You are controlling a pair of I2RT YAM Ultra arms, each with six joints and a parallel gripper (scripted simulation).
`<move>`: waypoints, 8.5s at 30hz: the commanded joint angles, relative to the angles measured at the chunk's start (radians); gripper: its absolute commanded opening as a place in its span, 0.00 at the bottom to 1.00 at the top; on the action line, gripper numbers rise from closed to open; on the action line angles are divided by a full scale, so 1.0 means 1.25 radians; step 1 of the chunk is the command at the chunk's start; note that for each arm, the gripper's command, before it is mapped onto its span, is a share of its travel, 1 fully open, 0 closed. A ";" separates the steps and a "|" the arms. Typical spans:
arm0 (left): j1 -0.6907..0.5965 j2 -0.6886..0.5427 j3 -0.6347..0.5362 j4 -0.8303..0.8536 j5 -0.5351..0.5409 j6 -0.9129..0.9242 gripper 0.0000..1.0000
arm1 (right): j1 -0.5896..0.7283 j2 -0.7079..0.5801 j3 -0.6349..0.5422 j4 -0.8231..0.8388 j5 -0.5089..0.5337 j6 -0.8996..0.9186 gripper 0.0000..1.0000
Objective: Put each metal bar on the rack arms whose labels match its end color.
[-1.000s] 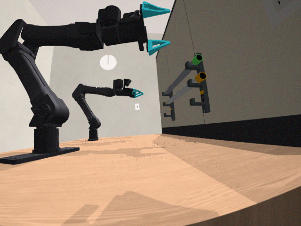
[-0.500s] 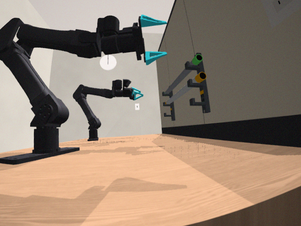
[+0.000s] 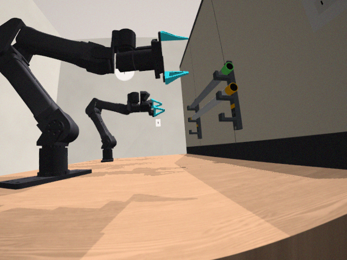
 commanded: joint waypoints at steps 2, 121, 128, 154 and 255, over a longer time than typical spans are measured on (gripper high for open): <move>-0.022 0.014 -0.014 0.043 -0.028 0.053 1.00 | 0.024 -0.023 -0.010 0.033 0.028 -0.053 1.00; -0.345 0.317 -0.029 0.325 -0.255 0.655 1.00 | 0.438 0.128 -0.141 0.266 0.318 -0.655 1.00; -0.316 0.379 -0.025 0.381 -0.226 0.654 1.00 | 0.400 0.201 -0.150 0.344 0.280 -0.652 1.00; -0.236 0.592 0.028 0.541 -0.147 0.655 1.00 | 0.300 0.482 -0.133 0.607 0.180 -0.654 1.00; -0.192 0.574 0.186 0.369 -0.103 0.656 1.00 | 0.250 0.462 0.027 0.436 0.129 -0.657 1.00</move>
